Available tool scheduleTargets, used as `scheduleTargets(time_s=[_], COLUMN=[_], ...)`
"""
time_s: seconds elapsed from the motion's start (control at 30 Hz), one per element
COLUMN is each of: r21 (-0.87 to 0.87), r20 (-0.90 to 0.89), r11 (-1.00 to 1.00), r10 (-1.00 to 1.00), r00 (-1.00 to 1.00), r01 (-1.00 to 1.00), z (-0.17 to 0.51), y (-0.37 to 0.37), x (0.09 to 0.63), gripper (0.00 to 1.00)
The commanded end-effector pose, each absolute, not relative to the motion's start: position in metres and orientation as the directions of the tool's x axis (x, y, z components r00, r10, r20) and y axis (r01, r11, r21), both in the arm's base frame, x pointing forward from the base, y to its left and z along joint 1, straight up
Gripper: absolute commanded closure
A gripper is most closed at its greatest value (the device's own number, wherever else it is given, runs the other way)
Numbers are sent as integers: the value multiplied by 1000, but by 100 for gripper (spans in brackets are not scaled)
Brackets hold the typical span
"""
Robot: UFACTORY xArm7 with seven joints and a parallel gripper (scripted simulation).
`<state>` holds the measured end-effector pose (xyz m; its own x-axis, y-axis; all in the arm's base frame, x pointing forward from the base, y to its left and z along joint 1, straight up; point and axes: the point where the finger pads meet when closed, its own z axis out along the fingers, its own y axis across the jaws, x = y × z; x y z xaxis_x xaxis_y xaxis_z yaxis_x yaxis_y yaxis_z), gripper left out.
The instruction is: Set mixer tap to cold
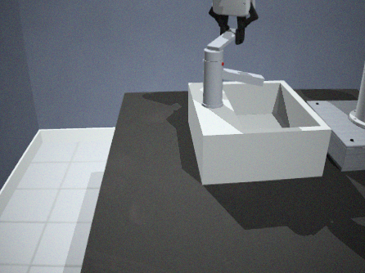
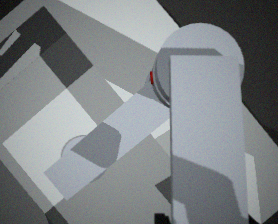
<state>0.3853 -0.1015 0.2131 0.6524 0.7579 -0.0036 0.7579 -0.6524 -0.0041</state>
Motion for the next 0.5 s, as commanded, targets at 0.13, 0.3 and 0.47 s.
scheduleTargets(time_s=[0.13,0.3,0.47], r21=[0,0,0], r20=[0,0,0], r11=[-652,-652,-652], r10=[759,759,759], r00=[652,652,652], r01=[759,759,759], z=[229,233,233], y=[-96,-94,-94], x=[391,393,393], gripper=[100,100,100])
